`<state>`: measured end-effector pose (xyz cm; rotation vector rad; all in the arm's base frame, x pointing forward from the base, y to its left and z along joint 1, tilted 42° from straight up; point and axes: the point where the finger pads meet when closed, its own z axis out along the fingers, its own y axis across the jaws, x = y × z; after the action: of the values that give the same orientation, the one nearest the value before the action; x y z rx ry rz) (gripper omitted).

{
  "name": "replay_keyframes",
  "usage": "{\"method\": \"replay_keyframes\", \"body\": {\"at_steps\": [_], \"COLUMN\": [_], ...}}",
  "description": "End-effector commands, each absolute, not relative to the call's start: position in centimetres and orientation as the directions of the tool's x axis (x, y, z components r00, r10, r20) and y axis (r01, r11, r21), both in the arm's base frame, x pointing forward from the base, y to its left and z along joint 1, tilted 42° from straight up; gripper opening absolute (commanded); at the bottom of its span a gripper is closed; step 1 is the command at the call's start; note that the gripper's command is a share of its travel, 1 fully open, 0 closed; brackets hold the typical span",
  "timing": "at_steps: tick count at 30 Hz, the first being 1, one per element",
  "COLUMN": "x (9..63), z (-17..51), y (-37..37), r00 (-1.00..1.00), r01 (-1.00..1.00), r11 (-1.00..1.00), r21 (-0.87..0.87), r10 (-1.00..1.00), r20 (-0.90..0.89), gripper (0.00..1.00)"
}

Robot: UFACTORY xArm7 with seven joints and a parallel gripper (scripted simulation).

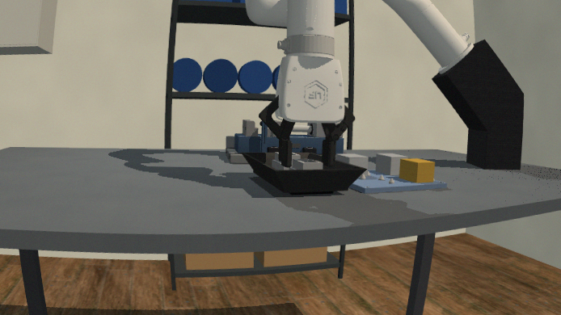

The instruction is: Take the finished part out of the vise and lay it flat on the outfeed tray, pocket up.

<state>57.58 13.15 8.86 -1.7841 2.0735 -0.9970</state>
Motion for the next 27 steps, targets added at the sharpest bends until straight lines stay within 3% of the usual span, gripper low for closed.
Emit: {"method": "replay_keyframes", "body": {"at_steps": [1,27], "x": [57.6,56.5], "z": [9.0,10.5], "y": [13.3,14.0], "r00": [-0.230,-0.230], "r01": [-0.782,-0.782], "r11": [0.027,0.027], "r21": [-0.623,-0.623], "r10": [-0.941,-0.941], "r20": [0.249,0.249], "gripper": [0.69,0.69]}}
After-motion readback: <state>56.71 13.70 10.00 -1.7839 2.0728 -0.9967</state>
